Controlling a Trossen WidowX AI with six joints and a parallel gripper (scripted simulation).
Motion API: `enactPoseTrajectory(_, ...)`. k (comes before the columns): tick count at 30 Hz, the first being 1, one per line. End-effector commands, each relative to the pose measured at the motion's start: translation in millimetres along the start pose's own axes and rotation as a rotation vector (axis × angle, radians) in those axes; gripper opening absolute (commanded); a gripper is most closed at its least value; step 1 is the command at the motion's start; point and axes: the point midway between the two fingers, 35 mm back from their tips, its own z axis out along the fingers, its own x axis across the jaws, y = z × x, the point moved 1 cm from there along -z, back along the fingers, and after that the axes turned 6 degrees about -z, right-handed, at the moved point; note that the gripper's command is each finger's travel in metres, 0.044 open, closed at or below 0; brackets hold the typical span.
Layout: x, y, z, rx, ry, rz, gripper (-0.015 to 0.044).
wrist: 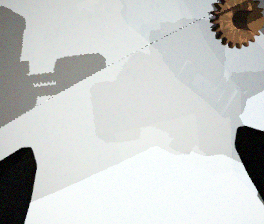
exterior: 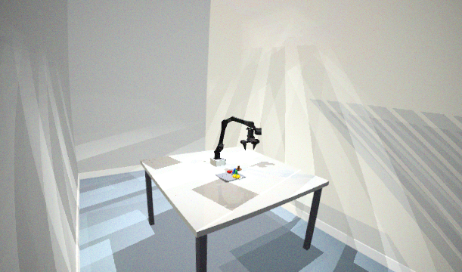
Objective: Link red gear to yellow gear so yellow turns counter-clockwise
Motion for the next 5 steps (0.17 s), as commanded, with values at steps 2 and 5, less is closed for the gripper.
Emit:
enactPoseTrajectory(2,0.0,-0.4,-0.1,0.002,0.000,0.003,0.0440)
enactPoseTrajectory(5,0.0,-0.4,-0.1,0.002,0.000,0.003,0.0440)
